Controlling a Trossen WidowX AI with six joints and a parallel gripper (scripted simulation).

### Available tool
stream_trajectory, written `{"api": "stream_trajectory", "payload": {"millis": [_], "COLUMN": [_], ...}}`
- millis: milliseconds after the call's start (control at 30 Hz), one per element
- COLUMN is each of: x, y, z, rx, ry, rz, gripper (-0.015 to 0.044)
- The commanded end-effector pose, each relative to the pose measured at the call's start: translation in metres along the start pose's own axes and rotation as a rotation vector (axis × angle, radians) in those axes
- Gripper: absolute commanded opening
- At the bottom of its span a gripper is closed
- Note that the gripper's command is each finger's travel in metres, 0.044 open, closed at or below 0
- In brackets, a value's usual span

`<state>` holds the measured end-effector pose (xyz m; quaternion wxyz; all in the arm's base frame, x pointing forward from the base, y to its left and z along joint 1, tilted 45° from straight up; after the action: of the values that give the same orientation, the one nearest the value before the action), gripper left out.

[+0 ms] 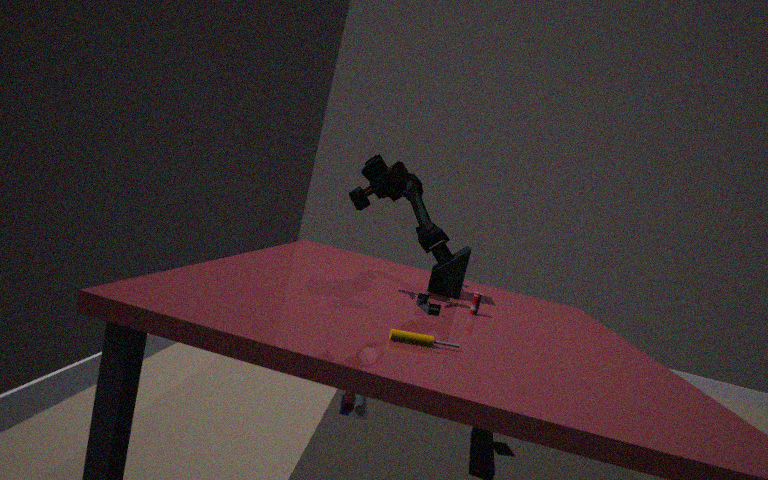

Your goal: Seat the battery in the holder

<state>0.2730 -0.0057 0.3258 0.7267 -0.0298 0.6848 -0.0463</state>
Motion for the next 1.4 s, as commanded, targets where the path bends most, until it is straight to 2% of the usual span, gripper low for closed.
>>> {"api": "stream_trajectory", "payload": {"millis": [0,67,233,467,667,833,933,1133,1367], "x": [0.002,0.021,0.093,0.189,0.249,0.281,0.287,0.289,0.34], "y": [0.001,0.012,0.058,0.121,0.157,0.174,0.177,0.176,0.138], "z": [0.002,0.014,0.038,0.022,-0.02,-0.059,-0.07,-0.07,-0.063], "rx": [-0.003,-0.024,-0.082,-0.106,-0.07,-0.008,0.015,0.015,0.016], "ry": [0.013,0.121,0.515,1.035,1.379,1.55,1.577,1.577,1.576], "rz": [0.003,0.023,0.028,-0.162,-0.507,-0.898,-1.03,-1.029,-1.03], "gripper": [0.0374,0.0321,0.019,0.0006,0.0,0.0,0.0,0.0,0.0]}}
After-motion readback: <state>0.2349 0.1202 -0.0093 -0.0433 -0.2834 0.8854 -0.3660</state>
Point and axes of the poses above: the point midway between the two fingers, 35 mm back from their tips, its own z axis out along the fingers, its own y axis across the jaws, x = y × z, the point moved 4 cm from there along -z, back along the fingers, and after that the axes turned 5 degrees about -z, right-handed, at the moved point
